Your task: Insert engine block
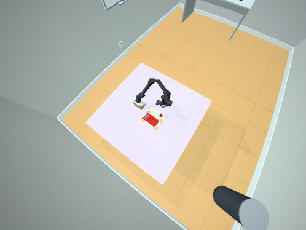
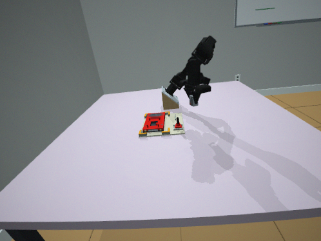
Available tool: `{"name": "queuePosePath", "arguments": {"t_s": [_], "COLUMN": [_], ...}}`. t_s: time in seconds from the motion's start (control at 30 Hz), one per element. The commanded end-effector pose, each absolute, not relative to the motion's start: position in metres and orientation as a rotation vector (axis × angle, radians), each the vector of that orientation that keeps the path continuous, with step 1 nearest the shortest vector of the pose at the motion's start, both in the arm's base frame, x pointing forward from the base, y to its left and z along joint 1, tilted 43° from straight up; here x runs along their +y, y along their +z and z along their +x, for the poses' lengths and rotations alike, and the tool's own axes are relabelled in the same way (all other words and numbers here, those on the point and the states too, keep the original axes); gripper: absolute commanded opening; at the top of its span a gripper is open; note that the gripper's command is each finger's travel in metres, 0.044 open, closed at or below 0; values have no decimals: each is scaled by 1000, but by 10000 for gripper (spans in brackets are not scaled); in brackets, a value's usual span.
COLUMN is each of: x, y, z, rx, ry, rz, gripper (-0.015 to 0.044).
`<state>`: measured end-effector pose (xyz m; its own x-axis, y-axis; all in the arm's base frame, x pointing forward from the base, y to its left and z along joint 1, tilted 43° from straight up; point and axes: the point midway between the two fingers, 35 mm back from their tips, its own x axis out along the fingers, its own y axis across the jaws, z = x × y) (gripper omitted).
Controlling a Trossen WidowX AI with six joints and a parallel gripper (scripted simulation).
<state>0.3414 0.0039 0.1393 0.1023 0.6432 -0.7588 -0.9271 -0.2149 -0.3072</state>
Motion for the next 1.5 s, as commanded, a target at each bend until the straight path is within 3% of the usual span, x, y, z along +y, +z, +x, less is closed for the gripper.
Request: {"name": "queuePosePath", "arguments": {"t_s": [0.0,0.6,1.47], "x": [7,26,53], "y": [140,146,119], "z": [339,333,336], "rx": [435,848,858], "ry": [1479,1145,1125], "rz": [-1050,-1481,-1495], "gripper": [0,0,0]}}
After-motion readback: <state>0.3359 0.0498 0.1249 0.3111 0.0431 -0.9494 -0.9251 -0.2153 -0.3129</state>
